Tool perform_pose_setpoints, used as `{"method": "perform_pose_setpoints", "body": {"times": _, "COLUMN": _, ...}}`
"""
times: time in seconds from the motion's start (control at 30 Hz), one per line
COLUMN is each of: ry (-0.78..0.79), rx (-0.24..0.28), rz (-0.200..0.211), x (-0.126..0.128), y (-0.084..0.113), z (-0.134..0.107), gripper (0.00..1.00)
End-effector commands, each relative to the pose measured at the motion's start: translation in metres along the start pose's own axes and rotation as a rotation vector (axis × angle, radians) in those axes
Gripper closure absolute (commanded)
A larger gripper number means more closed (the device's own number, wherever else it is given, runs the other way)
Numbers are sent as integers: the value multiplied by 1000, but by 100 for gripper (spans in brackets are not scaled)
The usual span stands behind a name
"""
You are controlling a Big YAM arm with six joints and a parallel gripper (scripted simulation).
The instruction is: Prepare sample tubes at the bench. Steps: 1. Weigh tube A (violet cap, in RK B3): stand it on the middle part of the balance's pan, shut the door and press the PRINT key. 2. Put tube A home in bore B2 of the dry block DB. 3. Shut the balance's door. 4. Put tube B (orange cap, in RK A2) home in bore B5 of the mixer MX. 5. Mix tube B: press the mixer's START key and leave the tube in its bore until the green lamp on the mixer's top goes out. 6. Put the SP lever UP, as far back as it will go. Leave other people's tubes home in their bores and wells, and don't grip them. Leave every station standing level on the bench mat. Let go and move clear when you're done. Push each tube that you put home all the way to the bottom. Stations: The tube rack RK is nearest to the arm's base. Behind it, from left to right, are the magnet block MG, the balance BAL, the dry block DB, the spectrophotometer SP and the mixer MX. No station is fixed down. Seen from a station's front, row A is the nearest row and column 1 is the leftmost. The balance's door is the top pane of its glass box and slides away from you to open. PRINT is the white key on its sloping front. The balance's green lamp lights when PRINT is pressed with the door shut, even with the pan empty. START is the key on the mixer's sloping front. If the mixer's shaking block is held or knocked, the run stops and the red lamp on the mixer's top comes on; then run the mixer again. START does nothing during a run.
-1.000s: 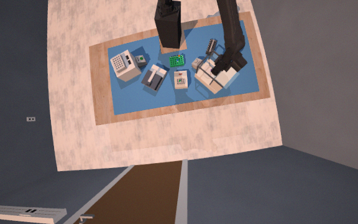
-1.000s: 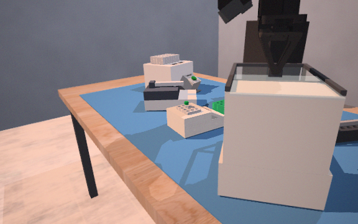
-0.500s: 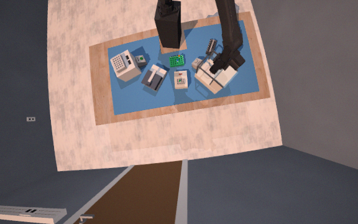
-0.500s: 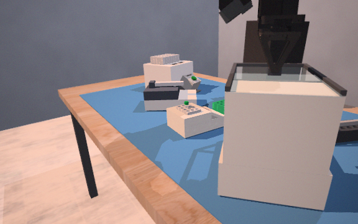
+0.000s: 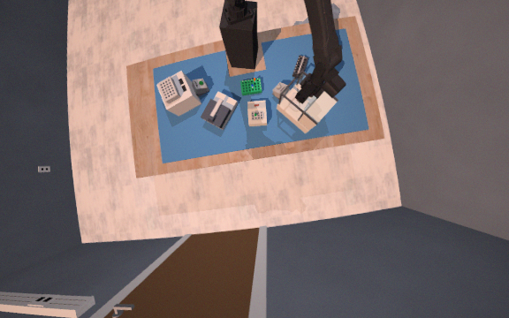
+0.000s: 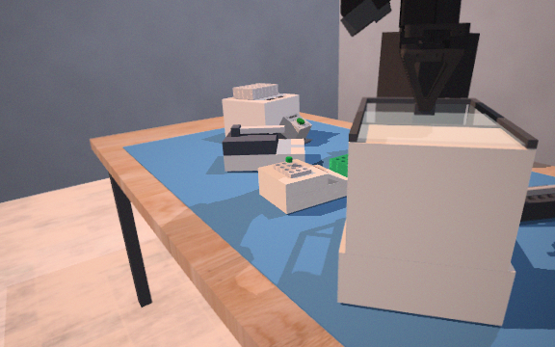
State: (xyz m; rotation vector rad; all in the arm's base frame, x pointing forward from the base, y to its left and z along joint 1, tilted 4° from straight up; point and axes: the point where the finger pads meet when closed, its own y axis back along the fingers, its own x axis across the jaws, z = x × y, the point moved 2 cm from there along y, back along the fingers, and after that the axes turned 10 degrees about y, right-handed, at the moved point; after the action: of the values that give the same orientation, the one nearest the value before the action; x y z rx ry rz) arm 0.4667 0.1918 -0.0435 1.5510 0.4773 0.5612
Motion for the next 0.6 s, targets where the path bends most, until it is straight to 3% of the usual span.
{"method": "perform_pose_setpoints", "body": {"times": 0.0, "ry": 9, "rx": -4, "rz": 36, "x": 2, "y": 12, "z": 1, "gripper": 94}}
{"method": "perform_pose_setpoints", "body": {"times": 0.57, "ry": 9, "rx": -4, "rz": 36, "x": -13, "y": 11, "z": -2, "gripper": 94}}
